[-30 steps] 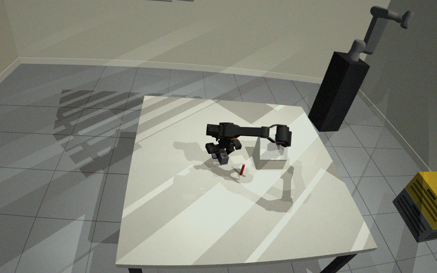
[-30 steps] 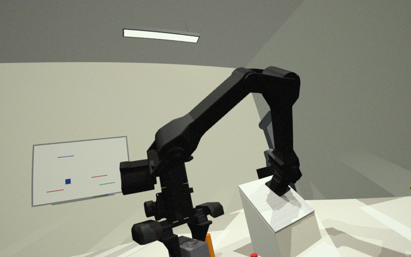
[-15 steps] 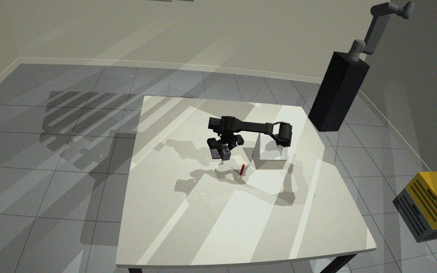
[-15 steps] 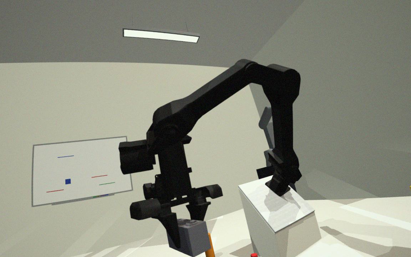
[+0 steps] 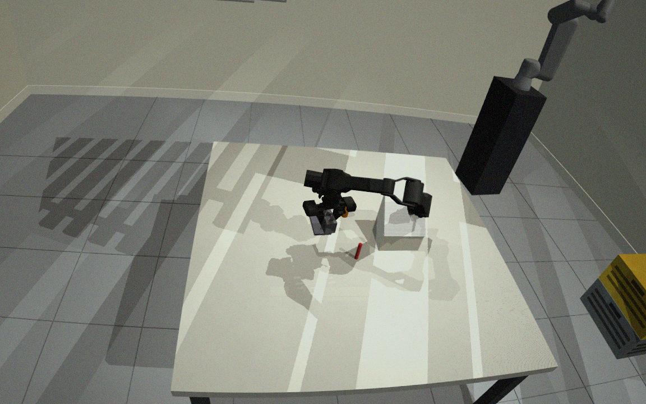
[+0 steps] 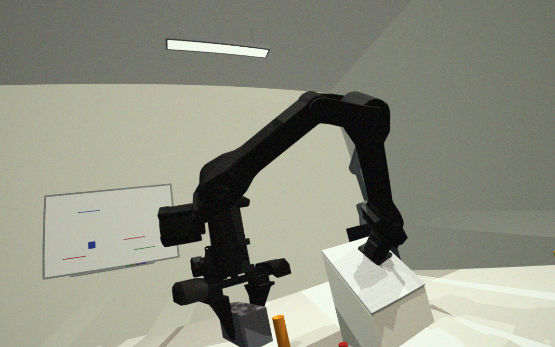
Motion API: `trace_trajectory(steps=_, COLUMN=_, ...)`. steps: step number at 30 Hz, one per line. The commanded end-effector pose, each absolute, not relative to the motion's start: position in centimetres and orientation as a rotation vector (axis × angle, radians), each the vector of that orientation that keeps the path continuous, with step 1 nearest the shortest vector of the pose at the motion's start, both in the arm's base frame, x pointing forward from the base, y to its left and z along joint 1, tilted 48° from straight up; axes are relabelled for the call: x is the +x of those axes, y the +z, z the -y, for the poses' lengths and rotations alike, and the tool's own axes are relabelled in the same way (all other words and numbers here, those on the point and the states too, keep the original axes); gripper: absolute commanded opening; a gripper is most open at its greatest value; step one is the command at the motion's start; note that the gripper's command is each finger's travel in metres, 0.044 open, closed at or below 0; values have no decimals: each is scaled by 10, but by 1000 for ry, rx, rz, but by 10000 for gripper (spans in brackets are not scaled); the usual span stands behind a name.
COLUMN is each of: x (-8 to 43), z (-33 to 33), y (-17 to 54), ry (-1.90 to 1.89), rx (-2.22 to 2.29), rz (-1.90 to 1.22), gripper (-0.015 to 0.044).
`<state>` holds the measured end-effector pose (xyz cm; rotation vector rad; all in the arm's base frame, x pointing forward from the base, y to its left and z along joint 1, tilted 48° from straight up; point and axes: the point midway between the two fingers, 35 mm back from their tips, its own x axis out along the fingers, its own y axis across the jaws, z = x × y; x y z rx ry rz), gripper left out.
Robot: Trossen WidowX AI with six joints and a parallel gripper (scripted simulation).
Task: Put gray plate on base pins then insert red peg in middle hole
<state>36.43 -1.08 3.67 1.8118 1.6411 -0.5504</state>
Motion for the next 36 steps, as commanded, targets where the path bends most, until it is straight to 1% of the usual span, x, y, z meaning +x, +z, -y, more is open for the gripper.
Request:
trace_trajectory(steps=1, x=365, z=15, y=20, ry=-566, rx=1817, rz=-1645, gripper=0)
trace_trajectory(steps=36, x=353, z=43, y=-90, ry=-657, rx=1887, rz=-1642, gripper=0)
